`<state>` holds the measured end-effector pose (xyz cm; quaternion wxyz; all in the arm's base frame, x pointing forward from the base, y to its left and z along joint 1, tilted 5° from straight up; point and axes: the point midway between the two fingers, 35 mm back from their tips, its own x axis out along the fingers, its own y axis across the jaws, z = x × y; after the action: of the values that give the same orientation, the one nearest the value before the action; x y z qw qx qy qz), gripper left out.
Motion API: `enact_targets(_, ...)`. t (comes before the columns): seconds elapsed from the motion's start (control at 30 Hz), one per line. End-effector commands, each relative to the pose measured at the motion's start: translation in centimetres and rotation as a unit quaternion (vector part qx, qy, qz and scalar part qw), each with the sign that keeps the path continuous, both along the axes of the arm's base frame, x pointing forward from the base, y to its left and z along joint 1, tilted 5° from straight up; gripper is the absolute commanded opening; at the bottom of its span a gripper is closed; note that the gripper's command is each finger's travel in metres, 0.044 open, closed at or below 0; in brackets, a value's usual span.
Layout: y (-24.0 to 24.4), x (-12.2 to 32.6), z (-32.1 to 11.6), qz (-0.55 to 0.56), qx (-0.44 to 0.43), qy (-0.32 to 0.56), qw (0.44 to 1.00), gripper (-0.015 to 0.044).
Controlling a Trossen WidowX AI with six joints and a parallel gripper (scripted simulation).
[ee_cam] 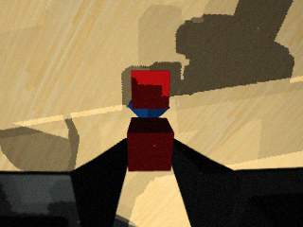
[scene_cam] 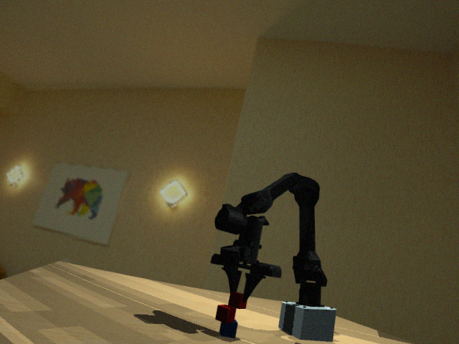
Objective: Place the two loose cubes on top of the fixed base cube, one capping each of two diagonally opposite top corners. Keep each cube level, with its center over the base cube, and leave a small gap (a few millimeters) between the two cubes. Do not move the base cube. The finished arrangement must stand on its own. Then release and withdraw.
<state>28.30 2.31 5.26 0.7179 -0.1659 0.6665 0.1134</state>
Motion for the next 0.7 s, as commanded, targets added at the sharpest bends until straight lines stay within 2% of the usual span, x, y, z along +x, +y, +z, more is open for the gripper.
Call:
enact_targets(0.0, -0.1, 0.0, -1.0, 0.002, -0.003, 0.004, 1.0, 0.0105)
enact_targets(0.23, -0.2, 0.2, -2.7, 0.002, -0.003, 0.004, 1.0, 0.0105)
enact_targets(0.67, -0.2, 0.2, -2.8, 0.002, -0.003, 0.004, 1.0, 0.0105)
